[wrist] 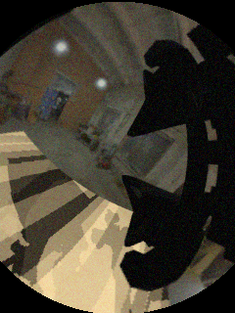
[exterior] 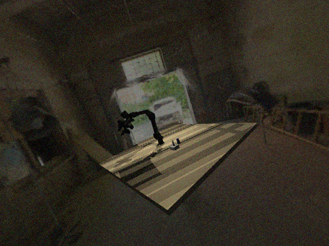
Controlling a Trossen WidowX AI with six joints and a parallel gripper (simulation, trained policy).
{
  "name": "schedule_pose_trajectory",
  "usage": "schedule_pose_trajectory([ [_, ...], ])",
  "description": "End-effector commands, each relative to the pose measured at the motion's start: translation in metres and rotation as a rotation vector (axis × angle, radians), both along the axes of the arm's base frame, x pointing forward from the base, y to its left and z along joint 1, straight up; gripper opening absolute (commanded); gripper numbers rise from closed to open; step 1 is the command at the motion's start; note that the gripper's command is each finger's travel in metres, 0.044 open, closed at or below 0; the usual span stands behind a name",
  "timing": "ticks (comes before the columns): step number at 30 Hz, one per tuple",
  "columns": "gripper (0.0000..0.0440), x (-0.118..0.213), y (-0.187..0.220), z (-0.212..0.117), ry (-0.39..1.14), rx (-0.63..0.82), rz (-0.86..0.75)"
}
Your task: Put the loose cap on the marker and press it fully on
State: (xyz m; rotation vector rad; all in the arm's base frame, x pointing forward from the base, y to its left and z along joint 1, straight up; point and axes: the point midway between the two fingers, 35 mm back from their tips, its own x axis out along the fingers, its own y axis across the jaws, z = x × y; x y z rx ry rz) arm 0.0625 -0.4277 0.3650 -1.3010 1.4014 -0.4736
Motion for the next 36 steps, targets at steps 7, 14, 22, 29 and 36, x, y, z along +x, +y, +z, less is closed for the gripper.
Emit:
schedule_pose_trajectory([
  [7, 0.0298, 0.034, 0.008, -0.025, 0.001, 0.079, 0.045],
  [14, 0.03, 0.059, 0.015, -0.039, 0.003, 0.127, 0.079],
  [22, 0.0302, 0.086, 0.026, -0.055, 0.009, 0.181, 0.115],
  [29, 0.0304, 0.109, 0.037, -0.068, 0.016, 0.228, 0.145],
  [36, 0.0306, 0.131, 0.05, -0.08, 0.025, 0.274, 0.172],
])
